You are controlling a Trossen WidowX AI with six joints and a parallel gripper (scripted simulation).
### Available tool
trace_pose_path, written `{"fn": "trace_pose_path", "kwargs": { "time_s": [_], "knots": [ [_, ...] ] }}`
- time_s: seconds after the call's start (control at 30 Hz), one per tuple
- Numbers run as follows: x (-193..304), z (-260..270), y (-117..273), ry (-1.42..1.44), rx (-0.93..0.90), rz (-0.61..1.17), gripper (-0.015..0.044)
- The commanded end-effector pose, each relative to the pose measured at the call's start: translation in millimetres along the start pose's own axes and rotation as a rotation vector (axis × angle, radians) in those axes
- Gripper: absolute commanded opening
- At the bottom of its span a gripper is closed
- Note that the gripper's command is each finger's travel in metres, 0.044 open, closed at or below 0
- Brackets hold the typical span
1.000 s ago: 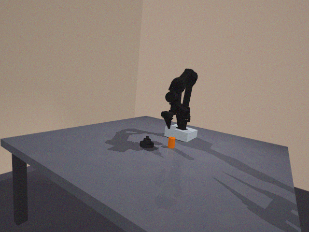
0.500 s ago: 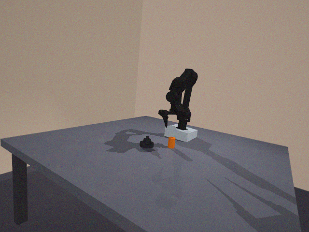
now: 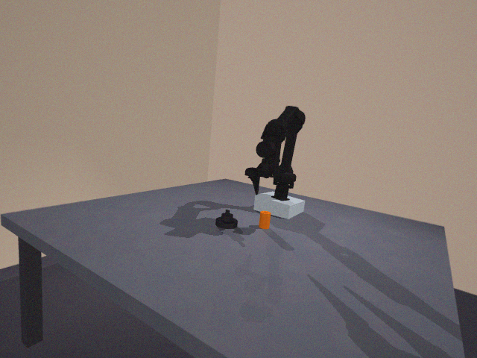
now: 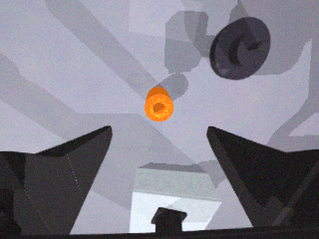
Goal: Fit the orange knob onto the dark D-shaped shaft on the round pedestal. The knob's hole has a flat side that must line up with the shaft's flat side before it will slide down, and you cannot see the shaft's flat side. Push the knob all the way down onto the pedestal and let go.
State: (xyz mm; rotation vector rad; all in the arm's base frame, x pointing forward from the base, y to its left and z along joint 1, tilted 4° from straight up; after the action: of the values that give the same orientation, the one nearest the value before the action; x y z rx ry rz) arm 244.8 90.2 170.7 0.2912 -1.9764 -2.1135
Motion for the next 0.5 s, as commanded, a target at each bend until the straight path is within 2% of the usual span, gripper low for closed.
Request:
{"fn": "trace_pose_path", "kwargs": {
  "time_s": [0.0,0.1,0.2,0.47],
  "knots": [
    [0,0,0,-0.050,0.006,-0.005,0.0440],
    [0,0,-2,-0.050,0.006,-0.005,0.0440],
    [0,0,-29,-0.050,0.005,-0.005,0.0440],
    [0,-1,-45,-0.050,0.005,-0.005,0.0440]
  ]
}}
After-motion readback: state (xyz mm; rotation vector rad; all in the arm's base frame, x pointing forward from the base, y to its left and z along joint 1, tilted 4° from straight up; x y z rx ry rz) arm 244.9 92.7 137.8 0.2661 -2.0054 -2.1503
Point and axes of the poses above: the point midway between the two fingers, 35 mm back from their tips, its own y axis back along the fingers, its own z axis across the jaws, x = y × z, the point moved 8 cm from there along y, back along the fingers, and after that the axes turned 1 degree about y, right-handed, at the moved point
